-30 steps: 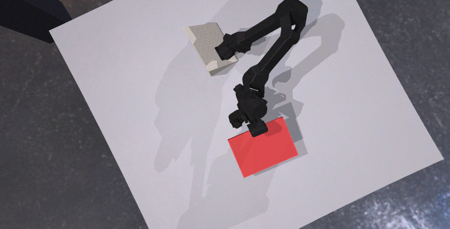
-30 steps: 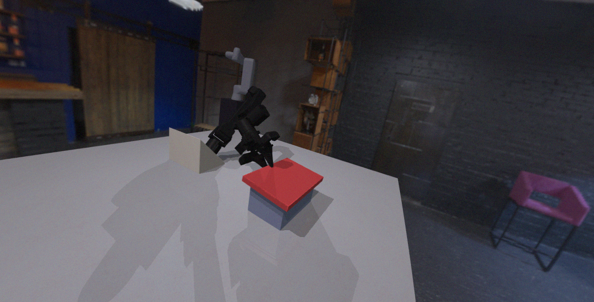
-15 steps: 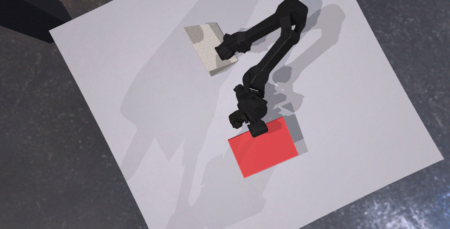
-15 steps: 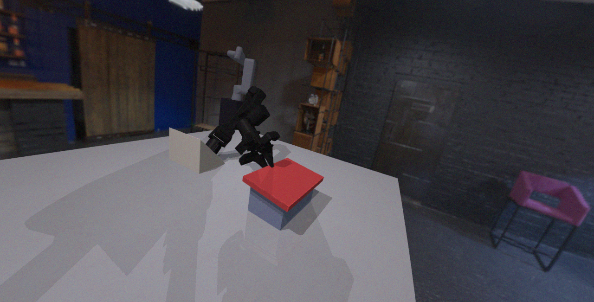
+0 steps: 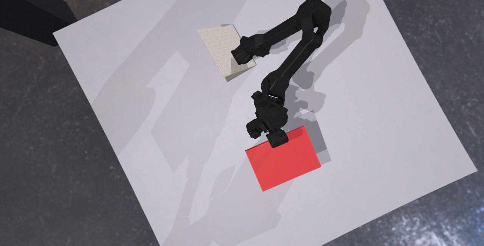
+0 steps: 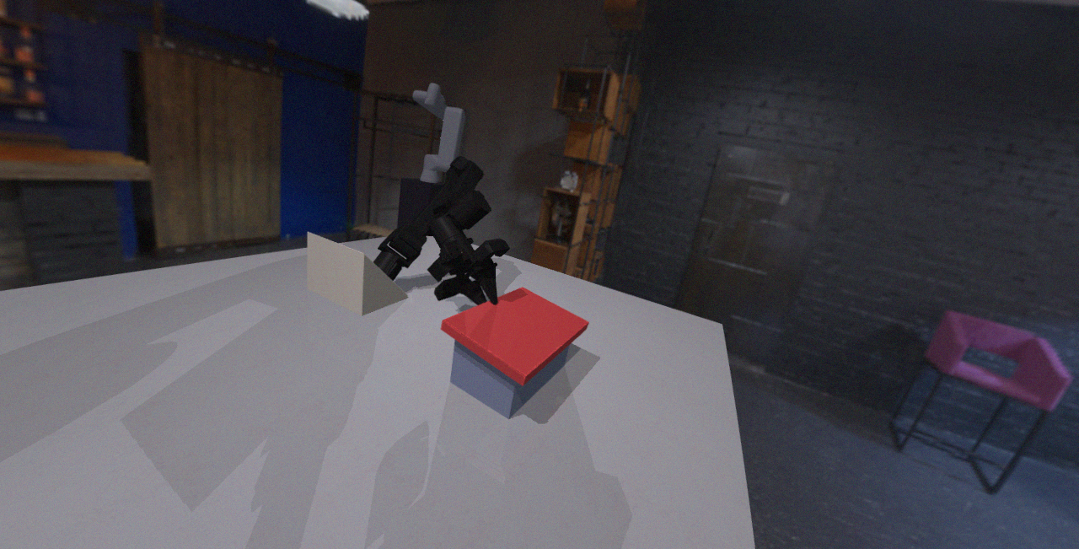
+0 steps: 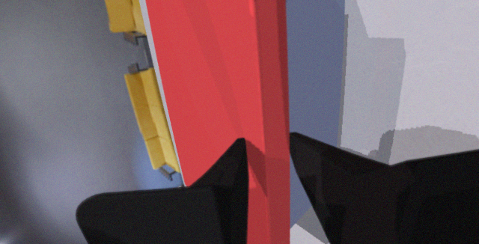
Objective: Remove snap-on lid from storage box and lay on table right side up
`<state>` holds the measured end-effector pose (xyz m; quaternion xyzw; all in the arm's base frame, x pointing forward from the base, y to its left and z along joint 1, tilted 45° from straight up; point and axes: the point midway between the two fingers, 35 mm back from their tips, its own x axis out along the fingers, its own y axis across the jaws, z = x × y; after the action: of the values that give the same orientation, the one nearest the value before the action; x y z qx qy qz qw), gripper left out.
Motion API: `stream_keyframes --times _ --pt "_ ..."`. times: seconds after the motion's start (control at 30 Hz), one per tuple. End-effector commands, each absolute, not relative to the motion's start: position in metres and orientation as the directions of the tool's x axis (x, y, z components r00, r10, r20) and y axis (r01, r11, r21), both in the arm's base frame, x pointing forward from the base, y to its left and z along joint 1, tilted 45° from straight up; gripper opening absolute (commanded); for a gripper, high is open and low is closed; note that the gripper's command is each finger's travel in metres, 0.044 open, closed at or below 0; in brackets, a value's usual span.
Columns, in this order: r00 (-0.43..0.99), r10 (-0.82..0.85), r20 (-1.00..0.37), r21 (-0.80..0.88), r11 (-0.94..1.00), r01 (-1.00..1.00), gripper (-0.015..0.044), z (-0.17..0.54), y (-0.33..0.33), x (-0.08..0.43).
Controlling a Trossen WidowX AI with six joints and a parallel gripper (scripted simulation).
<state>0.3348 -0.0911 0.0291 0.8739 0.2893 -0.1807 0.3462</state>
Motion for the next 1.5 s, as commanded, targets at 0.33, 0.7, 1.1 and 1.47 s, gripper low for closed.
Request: stream_keyframes --times 0.33,0.7,1.1,1.47 --pt "0.768 0.378 -0.518 0.500 -0.594 0.630 0.0000 0.0289 -0.0916 0.3368" --pt "0.768 0.378 -0.518 0.500 -0.594 0.630 0.0000 0.0289 -0.0917 0.3376" --pt "0.768 0.378 -0.518 0.500 -0.594 0.630 0.0000 0.0288 -0.0918 0.3385" --pt "0.767 0.376 -0.520 0.499 -0.596 0.630 0.0000 0.0322 -0.0943 0.3381"
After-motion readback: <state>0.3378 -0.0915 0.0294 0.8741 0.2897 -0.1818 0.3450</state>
